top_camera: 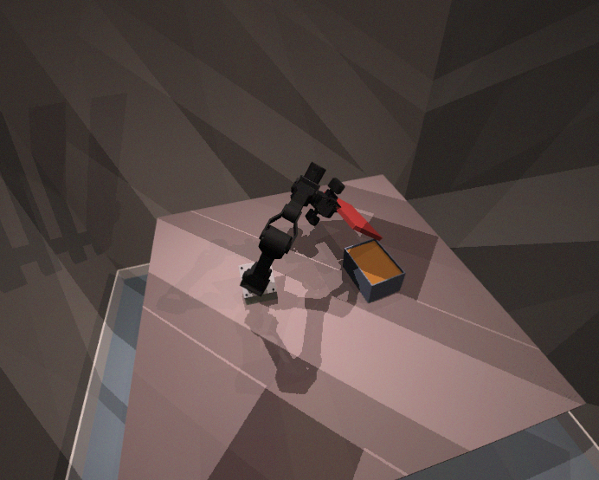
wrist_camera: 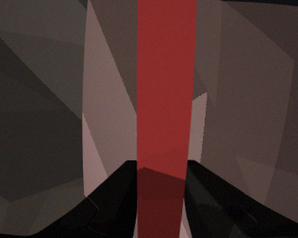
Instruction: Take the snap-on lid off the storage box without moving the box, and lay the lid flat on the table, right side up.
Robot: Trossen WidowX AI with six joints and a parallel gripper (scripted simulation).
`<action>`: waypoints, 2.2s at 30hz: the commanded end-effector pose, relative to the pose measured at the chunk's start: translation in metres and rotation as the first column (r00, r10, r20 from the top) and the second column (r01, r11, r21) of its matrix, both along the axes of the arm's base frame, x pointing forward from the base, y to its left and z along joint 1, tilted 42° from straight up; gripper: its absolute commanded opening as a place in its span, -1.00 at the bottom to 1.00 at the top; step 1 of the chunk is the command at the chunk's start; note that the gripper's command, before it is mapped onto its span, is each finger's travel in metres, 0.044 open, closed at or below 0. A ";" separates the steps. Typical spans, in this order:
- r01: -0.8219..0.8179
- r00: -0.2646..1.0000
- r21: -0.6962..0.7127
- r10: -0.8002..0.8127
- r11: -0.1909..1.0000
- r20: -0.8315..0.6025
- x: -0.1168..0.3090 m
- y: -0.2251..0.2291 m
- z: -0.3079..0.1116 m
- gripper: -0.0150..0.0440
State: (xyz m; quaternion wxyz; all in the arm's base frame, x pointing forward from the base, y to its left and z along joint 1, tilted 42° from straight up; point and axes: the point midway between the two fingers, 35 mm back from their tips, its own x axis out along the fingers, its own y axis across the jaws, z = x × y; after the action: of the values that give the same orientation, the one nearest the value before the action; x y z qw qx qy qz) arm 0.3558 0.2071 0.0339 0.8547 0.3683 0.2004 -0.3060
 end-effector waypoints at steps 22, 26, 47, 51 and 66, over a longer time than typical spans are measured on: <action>-0.001 1.000 0.015 0.001 1.000 0.016 -0.009 0.042 -0.026 -0.49; -0.001 1.000 0.016 0.001 1.000 0.016 -0.011 0.048 -0.031 -0.49; -0.001 1.000 0.019 0.001 1.000 0.016 -0.020 0.080 -0.056 -0.49; -0.001 1.000 0.020 0.001 1.000 0.016 -0.022 0.086 -0.061 -0.49; -0.001 1.000 0.022 0.001 1.000 0.016 -0.029 0.109 -0.079 -0.49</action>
State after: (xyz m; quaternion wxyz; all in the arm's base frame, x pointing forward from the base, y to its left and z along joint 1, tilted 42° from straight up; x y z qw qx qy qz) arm 0.3273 0.3066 -0.0470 0.8530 0.3719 0.2018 -0.3057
